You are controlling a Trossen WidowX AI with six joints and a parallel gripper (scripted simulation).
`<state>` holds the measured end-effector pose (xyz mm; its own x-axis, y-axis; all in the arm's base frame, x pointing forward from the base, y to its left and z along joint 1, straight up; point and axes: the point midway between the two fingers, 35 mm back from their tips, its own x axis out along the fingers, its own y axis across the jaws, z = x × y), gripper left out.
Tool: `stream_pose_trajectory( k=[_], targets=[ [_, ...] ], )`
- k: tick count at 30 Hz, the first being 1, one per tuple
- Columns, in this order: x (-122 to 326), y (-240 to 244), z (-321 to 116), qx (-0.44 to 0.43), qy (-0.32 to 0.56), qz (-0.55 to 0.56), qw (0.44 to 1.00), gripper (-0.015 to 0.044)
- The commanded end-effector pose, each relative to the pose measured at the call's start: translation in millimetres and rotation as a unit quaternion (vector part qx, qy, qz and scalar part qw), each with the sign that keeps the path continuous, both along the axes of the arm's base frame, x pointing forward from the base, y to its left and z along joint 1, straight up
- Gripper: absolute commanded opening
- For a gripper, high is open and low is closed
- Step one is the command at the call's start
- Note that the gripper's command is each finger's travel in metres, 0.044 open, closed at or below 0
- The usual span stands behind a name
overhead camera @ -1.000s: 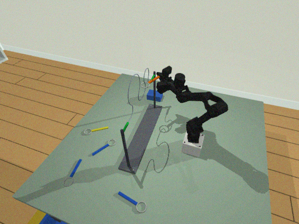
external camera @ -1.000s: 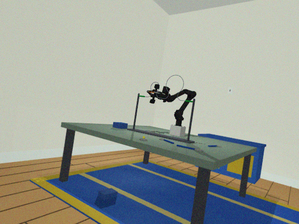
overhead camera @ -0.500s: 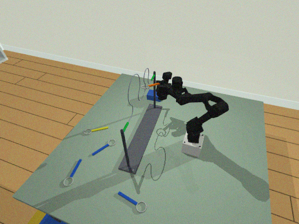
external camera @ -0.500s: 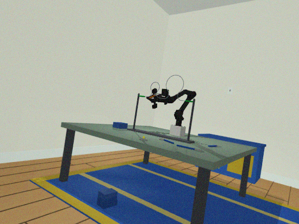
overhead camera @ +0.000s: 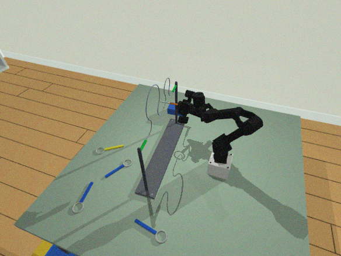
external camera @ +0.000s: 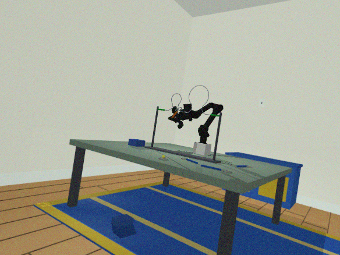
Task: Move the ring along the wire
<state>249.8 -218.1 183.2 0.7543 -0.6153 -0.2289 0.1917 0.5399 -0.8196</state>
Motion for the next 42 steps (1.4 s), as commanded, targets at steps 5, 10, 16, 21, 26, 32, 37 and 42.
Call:
stream_pose_trajectory(
  k=[5, 10, 16, 21, 26, 32, 37, 42],
  targets=[
    [2.1, 22.1, -24.1, 0.104, -0.016, -0.001, 0.994, -0.015],
    [4.6, 36.9, -35.3, 0.165, -0.025, 0.0, 0.986, -0.015],
    [7.7, 55.7, -45.9, 0.233, -0.036, 0.001, 0.972, -0.015],
    [10.3, 71.5, -52.1, 0.285, -0.045, 0.002, 0.957, -0.015],
    [12.7, 86.4, -56.2, 0.33, -0.052, 0.003, 0.943, -0.015],
    [15.2, 102.2, -58.7, 0.372, -0.059, 0.004, 0.927, -0.015],
    [16.9, 113.1, -59.5, 0.396, -0.063, 0.004, 0.916, -0.015],
    [18.3, 122.1, -59.8, 0.413, -0.066, 0.004, 0.908, -0.015]
  ],
)
